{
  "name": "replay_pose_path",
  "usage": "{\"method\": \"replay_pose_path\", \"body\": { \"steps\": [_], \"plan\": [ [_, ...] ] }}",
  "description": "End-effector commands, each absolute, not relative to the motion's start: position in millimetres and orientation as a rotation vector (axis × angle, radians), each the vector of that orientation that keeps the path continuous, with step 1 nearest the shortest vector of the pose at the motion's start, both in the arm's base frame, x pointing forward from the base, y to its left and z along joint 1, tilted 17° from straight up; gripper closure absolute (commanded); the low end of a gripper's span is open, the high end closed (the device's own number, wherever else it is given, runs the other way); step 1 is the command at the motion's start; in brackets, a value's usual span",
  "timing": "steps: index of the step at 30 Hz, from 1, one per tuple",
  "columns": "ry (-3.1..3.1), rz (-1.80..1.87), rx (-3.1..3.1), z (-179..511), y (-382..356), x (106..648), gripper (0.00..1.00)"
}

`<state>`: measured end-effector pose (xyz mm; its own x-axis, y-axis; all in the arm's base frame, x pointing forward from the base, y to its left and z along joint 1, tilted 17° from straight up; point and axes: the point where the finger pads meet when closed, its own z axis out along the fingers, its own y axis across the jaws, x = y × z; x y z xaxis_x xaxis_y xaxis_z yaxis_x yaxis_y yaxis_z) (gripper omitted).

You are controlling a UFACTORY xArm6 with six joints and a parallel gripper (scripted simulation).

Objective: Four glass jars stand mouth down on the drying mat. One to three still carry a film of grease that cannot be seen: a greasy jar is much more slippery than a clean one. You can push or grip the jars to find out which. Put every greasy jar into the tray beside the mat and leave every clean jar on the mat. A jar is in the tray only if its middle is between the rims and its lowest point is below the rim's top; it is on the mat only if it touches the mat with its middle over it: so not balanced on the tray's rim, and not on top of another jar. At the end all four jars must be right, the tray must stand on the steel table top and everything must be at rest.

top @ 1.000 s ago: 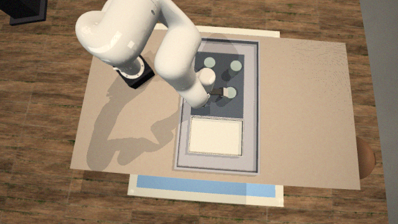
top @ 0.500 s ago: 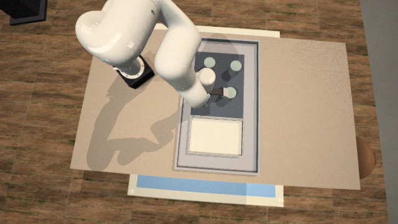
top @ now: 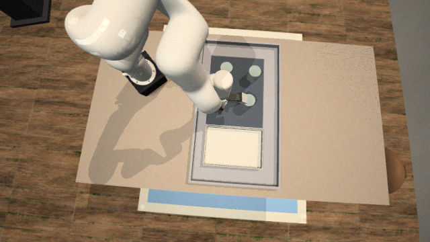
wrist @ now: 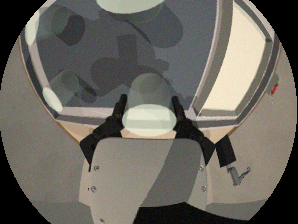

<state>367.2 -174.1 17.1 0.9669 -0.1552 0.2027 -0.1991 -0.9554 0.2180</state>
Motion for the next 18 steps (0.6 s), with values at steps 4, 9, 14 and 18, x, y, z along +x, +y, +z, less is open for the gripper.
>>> {"method": "replay_pose_path", "body": {
  "steps": [4,9,14,18],
  "plan": [
    [-0.263,0.267,2.882,38,-169,365,1.0],
    [-0.263,0.267,2.882,51,-166,363,1.0],
    [-0.263,0.267,2.882,58,-164,362,1.0],
    [-0.263,0.267,2.882,68,-162,360,1.0]
  ]
}}
